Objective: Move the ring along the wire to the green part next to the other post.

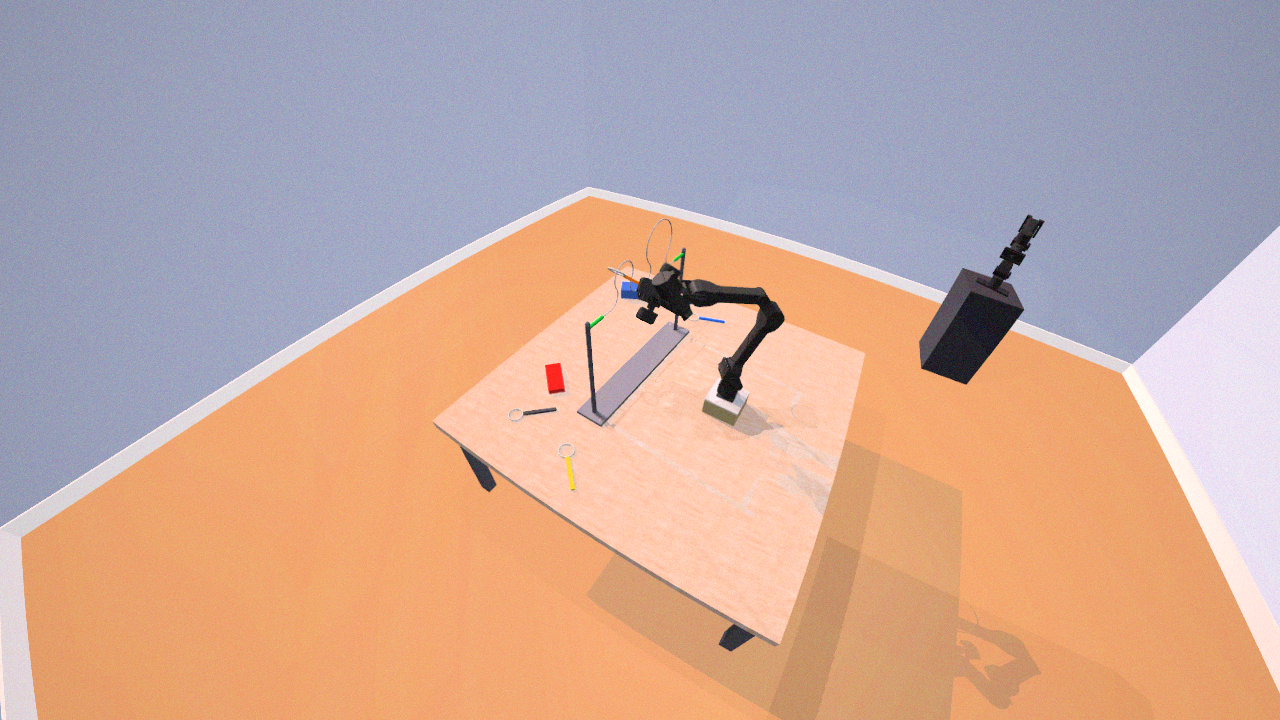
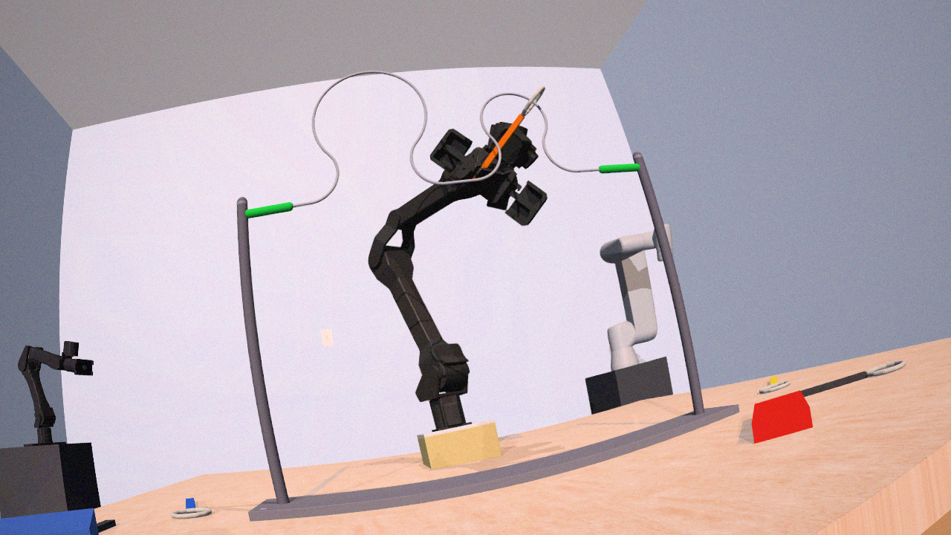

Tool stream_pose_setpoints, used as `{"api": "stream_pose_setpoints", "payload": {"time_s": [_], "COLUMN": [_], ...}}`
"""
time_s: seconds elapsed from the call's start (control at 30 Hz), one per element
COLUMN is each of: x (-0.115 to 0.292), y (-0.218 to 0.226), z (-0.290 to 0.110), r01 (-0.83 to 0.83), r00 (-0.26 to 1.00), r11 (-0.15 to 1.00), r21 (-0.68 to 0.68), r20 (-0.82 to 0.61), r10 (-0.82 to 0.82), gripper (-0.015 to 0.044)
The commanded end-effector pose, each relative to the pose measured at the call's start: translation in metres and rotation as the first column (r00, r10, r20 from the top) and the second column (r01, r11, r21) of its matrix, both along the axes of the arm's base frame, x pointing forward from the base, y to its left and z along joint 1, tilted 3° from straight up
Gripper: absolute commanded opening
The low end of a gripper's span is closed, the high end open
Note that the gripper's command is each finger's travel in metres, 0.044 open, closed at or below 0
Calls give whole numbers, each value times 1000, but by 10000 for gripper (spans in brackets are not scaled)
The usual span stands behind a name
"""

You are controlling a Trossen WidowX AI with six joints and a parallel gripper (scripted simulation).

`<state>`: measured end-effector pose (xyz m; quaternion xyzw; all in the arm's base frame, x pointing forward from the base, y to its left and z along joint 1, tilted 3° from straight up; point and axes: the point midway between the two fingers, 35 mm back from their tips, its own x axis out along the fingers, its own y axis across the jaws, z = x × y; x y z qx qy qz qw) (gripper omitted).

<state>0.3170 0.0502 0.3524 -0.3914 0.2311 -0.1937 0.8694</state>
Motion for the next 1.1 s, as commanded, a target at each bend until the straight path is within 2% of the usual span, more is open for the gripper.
{"api": "stream_pose_setpoints", "payload": {"time_s": [0.0,0.5,1.07], "x": [-2,-2,-2], "y": [-6,-16,-20], "z": [6,24,48], "r01": [5,-7,-31], "r00": [1000,999,998], "r11": [996,924,733], "r21": [-90,-383,-680], "r20": [-4,-33,-66], "r10": [-6,-6,-19], "gripper": [-150,-150,-150]}}
